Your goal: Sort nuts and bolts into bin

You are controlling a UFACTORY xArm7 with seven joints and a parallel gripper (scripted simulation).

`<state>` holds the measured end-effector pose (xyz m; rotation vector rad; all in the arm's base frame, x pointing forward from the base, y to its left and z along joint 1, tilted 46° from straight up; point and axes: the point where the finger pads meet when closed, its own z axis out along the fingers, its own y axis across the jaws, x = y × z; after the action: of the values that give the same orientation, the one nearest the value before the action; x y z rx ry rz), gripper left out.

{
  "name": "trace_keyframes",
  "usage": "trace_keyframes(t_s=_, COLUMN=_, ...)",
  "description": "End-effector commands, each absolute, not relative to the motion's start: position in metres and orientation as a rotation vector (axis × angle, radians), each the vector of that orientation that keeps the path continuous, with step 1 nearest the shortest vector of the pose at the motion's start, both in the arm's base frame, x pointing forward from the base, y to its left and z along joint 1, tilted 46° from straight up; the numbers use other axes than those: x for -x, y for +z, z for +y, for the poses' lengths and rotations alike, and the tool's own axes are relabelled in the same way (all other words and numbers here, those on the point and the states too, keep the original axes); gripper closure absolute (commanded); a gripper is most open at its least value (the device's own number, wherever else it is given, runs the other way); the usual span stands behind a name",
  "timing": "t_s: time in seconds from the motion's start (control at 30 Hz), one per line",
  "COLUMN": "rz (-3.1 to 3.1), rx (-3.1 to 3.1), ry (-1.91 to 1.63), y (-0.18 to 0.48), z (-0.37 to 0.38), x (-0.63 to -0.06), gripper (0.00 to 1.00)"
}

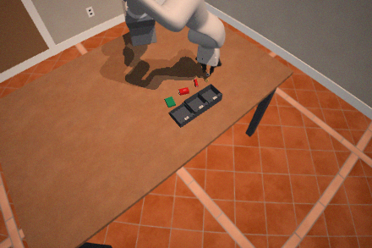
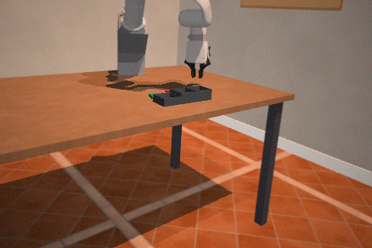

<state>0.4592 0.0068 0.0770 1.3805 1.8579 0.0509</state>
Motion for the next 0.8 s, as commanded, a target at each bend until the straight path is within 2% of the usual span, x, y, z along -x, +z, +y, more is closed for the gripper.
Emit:
trace_keyframes(t_s=0.0, rz=1.968, rx=-1.241, ry=-0.038, y=0.0777, z=0.008, x=-0.4596, gripper=0.7)
trace_keyframes(t_s=0.37, rz=2.136, rx=-0.987, ry=-0.198, y=0.0777, z=0.008, x=-0.4596, gripper=0.7)
trace_keyframes(t_s=0.77, rz=2.136, rx=-0.987, ry=-0.198, y=0.0777, z=0.008, x=-0.4596, gripper=0.7)
